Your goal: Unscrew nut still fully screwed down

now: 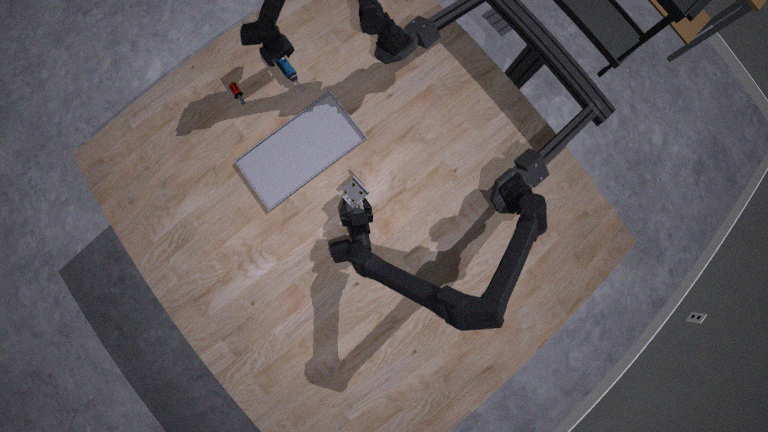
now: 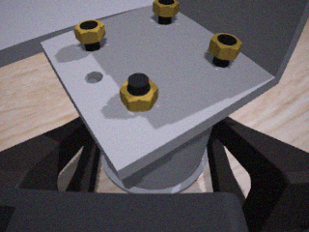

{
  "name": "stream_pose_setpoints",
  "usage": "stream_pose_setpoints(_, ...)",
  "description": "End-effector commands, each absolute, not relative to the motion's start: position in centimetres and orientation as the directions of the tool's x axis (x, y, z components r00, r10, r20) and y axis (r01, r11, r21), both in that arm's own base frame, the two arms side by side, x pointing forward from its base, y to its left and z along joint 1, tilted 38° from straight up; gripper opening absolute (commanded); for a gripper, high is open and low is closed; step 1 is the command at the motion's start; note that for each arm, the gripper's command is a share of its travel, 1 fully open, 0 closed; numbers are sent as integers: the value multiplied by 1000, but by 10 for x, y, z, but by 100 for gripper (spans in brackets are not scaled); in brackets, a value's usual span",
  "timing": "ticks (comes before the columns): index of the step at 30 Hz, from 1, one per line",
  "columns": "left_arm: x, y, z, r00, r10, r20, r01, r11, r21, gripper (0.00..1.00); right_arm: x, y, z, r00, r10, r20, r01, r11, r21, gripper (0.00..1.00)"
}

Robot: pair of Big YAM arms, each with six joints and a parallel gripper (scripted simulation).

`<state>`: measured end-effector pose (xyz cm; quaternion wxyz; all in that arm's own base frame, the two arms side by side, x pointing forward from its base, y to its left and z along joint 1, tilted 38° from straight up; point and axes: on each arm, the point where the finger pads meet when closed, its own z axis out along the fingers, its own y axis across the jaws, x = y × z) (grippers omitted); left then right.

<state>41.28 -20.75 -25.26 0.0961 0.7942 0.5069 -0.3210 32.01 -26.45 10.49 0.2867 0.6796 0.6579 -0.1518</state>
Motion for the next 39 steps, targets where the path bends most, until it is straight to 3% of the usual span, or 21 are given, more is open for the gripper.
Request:
stream_pose_setpoints(1,408,-223,-251,310,732,-607,852,-498,-165,59,318,-273,93,77,808,-584,984,32,173,65)
stream_pose_setpoints(39,408,-223,-251,310,732,-607,852,-498,-165,59,319,-280,90,81,802,-592,983,36,182,65)
